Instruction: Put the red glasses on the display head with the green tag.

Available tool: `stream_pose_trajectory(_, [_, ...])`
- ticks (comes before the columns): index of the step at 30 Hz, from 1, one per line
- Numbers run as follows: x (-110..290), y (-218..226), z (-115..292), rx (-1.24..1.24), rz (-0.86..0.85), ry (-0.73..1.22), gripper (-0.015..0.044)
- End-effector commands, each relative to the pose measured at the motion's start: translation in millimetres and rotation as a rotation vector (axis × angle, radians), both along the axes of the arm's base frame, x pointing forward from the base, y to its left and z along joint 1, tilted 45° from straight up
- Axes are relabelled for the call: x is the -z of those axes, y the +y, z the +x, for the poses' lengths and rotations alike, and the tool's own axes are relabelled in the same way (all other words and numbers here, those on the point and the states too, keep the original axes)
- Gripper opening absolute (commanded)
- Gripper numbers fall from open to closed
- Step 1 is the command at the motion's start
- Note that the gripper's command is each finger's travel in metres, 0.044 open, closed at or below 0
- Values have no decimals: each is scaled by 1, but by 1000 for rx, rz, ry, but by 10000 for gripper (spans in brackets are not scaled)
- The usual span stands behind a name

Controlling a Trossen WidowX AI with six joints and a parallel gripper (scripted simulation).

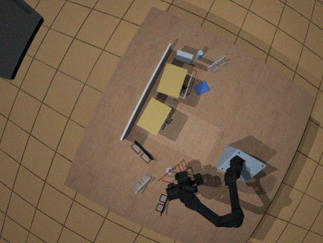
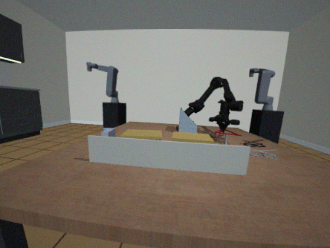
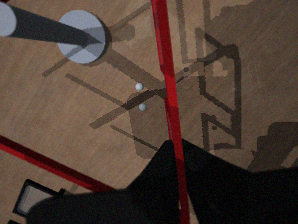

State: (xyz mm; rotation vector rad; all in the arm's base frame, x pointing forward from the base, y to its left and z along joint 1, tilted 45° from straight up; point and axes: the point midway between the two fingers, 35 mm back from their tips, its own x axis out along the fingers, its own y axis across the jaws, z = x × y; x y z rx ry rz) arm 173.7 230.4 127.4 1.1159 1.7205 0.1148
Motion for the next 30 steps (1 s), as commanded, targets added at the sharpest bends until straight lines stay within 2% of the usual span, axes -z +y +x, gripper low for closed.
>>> stream_pose_trajectory(1, [2, 0, -5, 0, -6, 6, 0])
stream_pose_trajectory(30, [-3, 4, -22, 0, -5, 7, 0])
